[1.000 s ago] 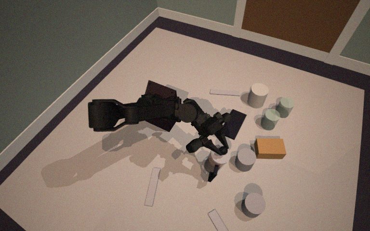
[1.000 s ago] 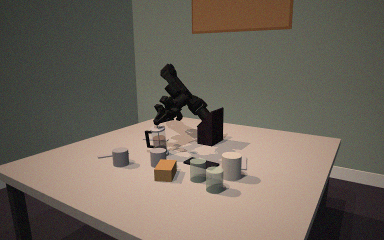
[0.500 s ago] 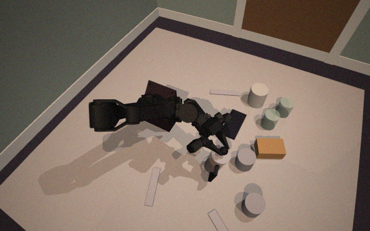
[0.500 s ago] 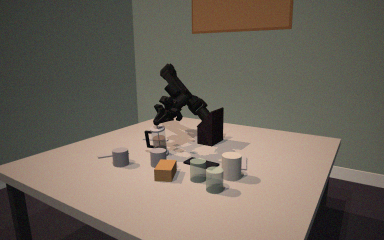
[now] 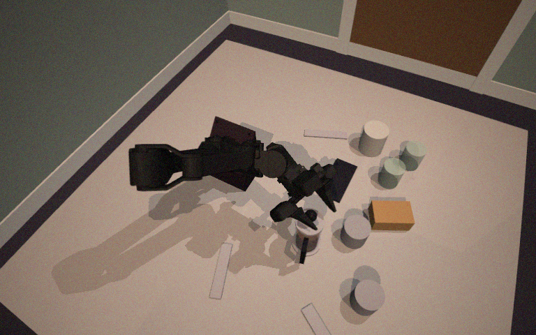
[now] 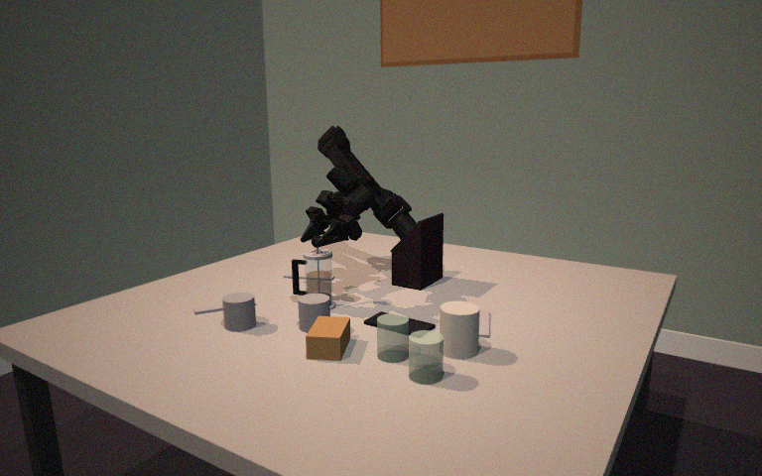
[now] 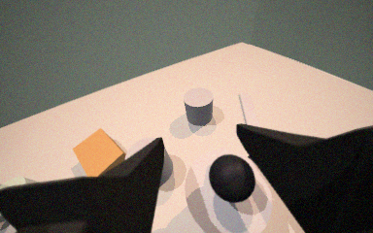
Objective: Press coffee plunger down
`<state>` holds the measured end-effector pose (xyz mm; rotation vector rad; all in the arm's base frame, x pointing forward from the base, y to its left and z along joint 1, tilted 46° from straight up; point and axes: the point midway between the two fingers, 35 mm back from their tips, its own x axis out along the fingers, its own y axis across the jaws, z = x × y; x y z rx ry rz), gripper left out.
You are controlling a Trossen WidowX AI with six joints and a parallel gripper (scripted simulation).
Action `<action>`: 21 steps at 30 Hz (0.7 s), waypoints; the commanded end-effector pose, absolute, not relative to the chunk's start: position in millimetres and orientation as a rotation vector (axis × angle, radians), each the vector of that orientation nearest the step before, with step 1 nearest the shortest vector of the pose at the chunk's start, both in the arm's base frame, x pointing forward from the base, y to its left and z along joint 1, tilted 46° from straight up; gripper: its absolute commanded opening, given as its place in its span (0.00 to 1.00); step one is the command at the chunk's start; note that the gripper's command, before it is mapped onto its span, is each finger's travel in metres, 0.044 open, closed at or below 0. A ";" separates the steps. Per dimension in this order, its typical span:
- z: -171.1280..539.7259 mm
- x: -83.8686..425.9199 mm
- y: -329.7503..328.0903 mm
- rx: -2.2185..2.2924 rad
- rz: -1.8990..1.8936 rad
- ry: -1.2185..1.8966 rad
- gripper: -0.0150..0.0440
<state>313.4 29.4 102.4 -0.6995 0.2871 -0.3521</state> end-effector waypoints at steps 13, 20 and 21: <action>120.0 314.0 49.2 -0.675 -0.330 0.272 1.00; 156.5 278.4 75.4 -0.702 -0.344 0.305 1.00; 159.8 274.8 76.4 -0.706 -0.346 0.304 1.00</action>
